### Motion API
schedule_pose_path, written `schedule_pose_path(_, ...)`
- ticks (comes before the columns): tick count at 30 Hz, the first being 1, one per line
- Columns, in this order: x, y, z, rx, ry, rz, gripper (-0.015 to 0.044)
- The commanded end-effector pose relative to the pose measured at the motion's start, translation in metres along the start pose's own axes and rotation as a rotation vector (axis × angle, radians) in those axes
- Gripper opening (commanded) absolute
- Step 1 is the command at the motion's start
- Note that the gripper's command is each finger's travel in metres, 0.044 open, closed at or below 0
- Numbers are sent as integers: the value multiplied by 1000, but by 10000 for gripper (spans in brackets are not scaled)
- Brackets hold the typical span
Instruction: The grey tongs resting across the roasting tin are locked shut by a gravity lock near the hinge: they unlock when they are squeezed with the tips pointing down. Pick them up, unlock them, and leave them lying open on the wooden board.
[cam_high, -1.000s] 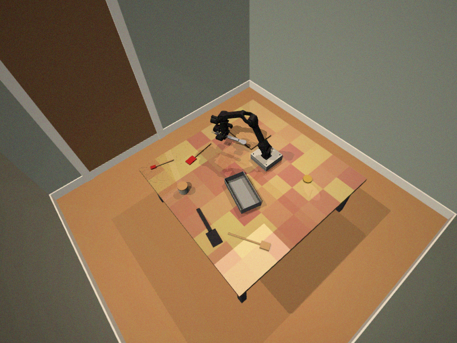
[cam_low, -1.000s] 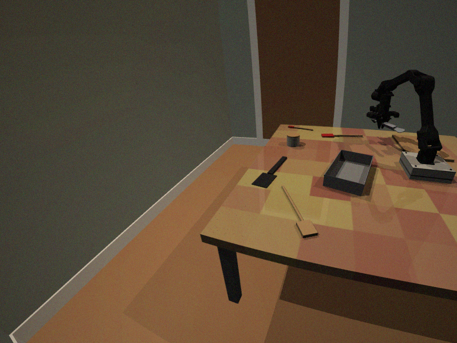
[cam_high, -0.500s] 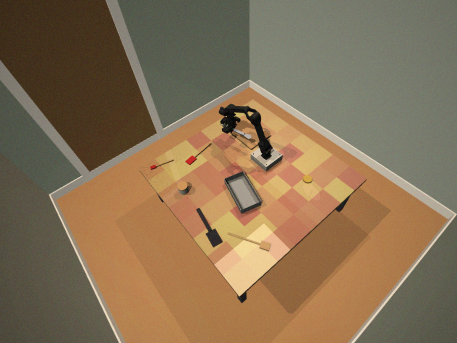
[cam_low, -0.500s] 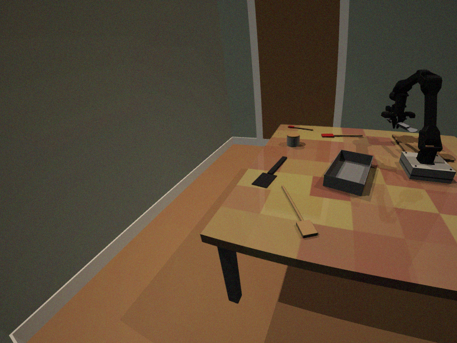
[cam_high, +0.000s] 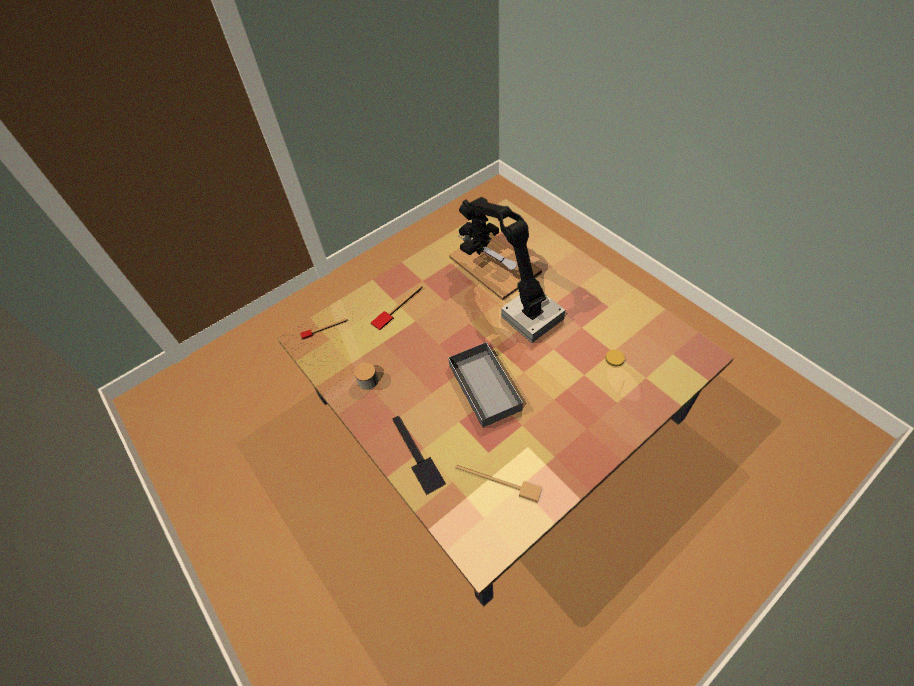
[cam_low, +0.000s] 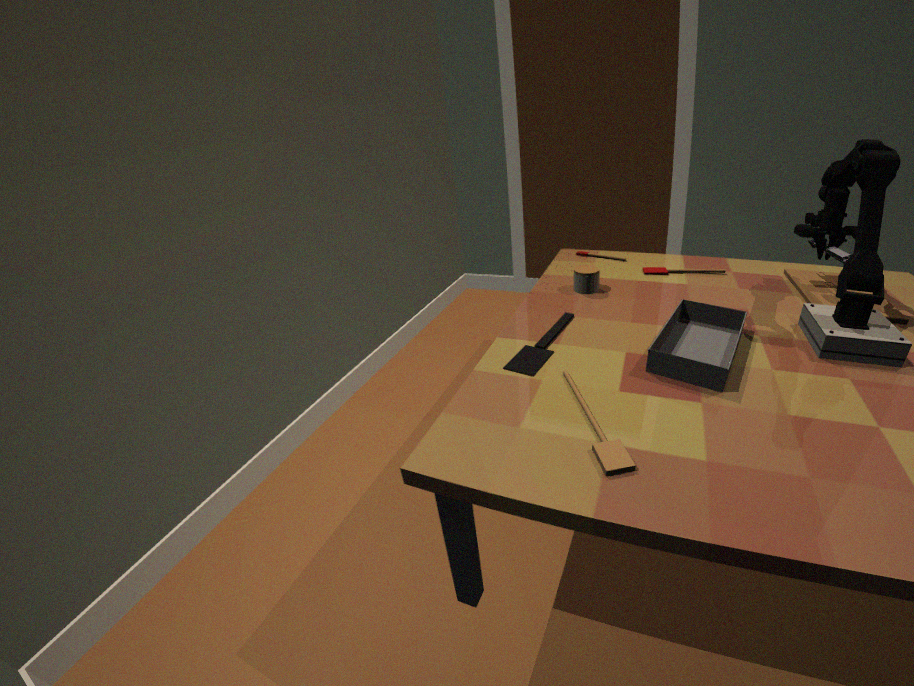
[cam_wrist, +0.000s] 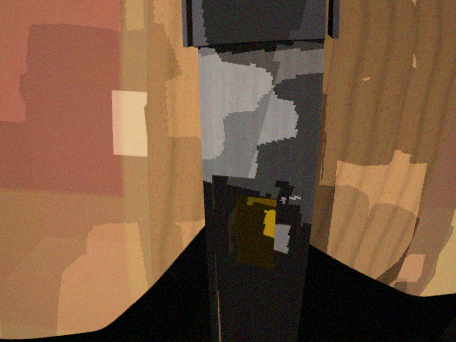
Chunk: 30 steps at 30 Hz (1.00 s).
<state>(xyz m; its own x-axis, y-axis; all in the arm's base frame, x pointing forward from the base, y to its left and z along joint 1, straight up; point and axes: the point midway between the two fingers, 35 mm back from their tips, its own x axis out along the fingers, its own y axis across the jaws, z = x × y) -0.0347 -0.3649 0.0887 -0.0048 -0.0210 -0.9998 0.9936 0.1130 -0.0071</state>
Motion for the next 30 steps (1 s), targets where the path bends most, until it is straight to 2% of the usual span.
schedule_pose_path(1,-3,-23,-6,28,-10,0,-150)
schedule_pose_path(9,-2,-66,-23,90,-8,1,-150)
schedule_pose_path(17,-4,-67,-22,97,-27,2,-150)
schedule_pose_path(30,-27,-74,-18,162,-331,16,-150)
